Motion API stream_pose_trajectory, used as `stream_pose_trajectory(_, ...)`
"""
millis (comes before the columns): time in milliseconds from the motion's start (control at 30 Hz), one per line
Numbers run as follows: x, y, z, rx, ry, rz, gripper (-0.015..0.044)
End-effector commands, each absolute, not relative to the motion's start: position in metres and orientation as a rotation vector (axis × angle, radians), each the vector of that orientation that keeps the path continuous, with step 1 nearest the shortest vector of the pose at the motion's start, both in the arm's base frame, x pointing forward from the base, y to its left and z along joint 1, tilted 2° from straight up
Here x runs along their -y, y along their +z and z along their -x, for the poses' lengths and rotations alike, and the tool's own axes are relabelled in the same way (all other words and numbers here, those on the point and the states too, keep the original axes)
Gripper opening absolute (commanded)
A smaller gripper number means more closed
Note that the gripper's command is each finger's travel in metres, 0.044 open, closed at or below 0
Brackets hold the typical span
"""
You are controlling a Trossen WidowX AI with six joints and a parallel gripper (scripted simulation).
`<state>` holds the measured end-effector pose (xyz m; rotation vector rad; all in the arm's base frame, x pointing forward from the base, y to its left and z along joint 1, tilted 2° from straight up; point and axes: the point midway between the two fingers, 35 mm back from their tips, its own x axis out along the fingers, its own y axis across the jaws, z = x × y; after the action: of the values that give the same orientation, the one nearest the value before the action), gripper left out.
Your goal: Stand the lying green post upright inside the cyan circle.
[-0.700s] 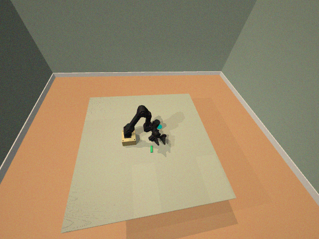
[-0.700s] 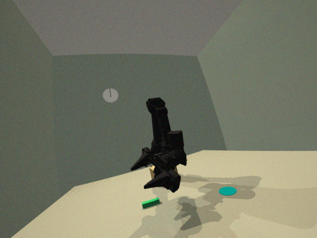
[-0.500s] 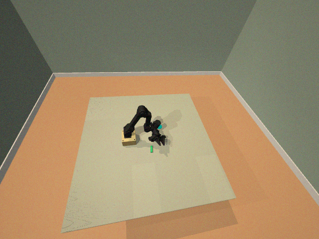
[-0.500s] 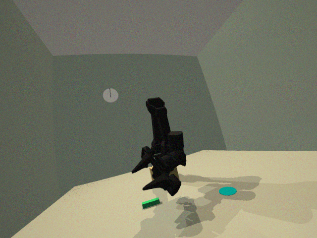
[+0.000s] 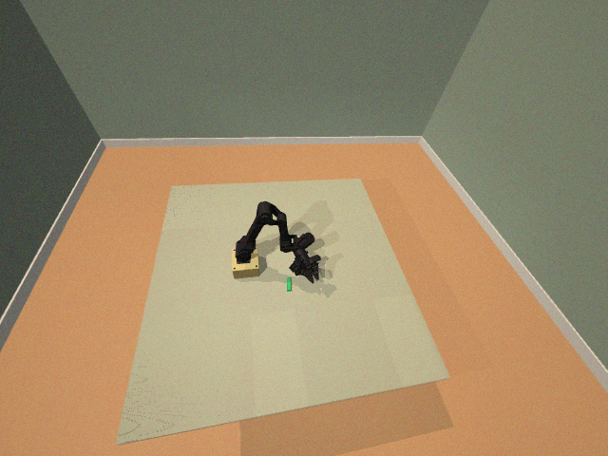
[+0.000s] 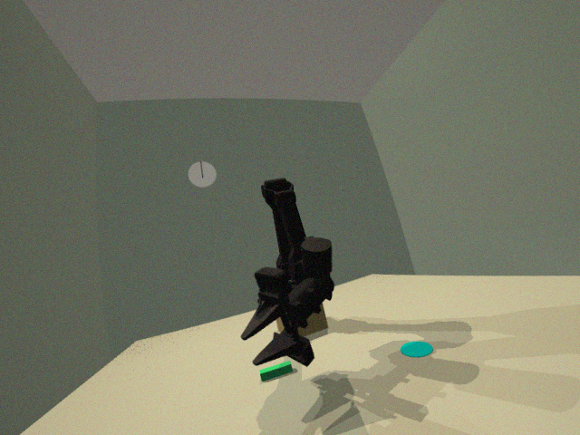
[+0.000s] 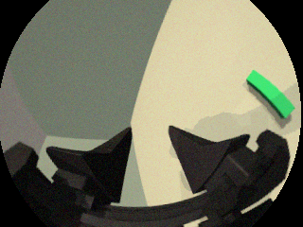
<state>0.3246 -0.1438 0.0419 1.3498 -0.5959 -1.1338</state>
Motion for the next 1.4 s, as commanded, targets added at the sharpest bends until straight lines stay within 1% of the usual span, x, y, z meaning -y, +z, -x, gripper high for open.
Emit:
stream_pose_trajectory(0,0.147,0.043,-0.332,0.374,-1.174,-1.155,0.0233)
stream_pose_trajectory(333,0.154,0.035,-0.337,-0.191,-1.167,-0.650,0.0233)
stream_pose_trajectory(667,0.157,0.030,-0.330,-0.707,-0.973,-0.172,0.0233)
stream_pose_trajectory(1033,0.154,0.032,-0.312,-1.159,-0.562,0.300,0.0233)
stream_pose_trajectory(1367,0.145,0.040,-0.287,-1.408,-0.042,0.666,0.0233)
